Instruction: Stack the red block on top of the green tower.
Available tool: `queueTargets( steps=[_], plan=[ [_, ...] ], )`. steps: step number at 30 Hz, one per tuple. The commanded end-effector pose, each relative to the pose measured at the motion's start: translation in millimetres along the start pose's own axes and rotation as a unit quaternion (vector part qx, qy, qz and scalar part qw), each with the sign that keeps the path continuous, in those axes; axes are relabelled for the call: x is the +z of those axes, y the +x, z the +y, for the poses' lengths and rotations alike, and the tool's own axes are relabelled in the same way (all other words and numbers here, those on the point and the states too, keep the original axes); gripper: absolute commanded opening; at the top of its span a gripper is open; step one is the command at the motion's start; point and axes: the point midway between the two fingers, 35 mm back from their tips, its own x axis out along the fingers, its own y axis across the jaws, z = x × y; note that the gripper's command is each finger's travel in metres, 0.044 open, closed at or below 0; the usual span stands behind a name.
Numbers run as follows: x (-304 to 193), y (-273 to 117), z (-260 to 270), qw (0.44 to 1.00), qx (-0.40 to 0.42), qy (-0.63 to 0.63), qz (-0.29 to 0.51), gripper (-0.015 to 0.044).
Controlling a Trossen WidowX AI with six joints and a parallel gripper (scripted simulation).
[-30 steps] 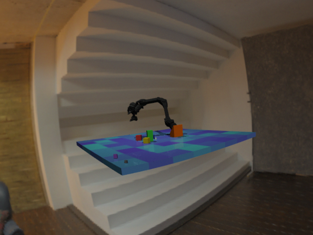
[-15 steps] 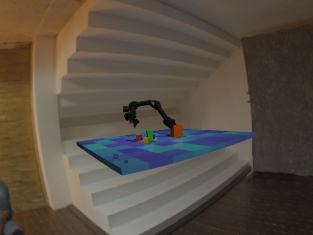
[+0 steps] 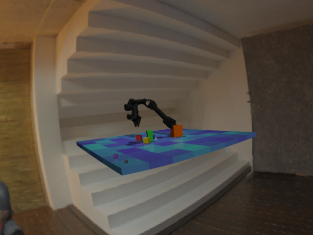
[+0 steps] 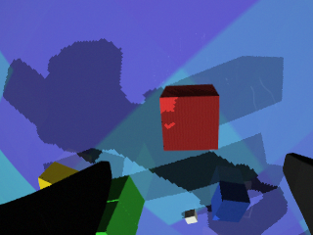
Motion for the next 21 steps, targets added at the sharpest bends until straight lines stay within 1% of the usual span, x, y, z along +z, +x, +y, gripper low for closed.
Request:
queueTargets(
  steps=[1,9,12,18,21],
  plan=[
    [-9.0,-0.1,9.9,0.999,-0.042,-0.016,-0.029,0.0440],
    [-9.1,1.3,10.7,0.998,-0.044,-0.017,-0.031,0.0440],
    [-7.7,14.1,10.5,0.998,-0.044,-0.017,-0.031,0.0440],
    [-5.7,52.3,6.1,0.998,-0.044,-0.017,-0.032,0.0440],
    [-6.7,61.2,3.8,0.998,-0.045,-0.017,-0.033,0.0440]
  ],
)
